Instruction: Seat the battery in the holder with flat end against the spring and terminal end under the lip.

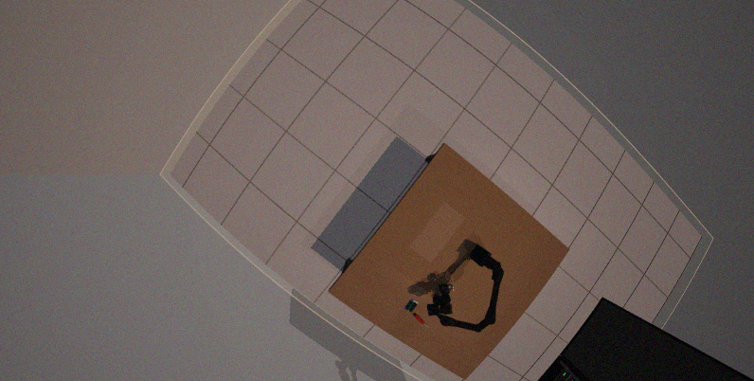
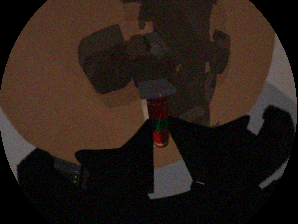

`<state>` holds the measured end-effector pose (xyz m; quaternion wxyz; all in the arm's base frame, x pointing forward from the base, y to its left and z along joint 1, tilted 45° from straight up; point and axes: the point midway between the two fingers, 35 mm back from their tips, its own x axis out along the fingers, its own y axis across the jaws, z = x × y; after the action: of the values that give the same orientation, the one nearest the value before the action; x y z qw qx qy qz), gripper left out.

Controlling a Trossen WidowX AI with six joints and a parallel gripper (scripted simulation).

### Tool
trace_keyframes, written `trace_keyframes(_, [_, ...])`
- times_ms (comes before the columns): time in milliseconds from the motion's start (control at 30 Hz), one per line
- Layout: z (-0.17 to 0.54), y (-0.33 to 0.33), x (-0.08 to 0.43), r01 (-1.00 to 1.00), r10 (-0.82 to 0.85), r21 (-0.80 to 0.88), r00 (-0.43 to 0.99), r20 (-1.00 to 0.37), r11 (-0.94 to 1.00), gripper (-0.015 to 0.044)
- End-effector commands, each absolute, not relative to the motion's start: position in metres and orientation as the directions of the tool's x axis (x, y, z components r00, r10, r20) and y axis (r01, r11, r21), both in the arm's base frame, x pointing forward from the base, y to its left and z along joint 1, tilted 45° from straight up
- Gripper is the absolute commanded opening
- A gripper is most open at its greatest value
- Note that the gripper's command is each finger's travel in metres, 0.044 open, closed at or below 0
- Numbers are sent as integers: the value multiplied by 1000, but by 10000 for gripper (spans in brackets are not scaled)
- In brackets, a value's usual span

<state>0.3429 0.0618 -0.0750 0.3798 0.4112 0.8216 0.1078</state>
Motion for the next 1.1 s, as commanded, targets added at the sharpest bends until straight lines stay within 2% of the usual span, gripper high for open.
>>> trace_keyframes(0, [-79,61,344,587,749,489,-360,-556,645,70])
trace_keyframes(1067, [-80,66,340,591,711,469,-276,-647,656,70])
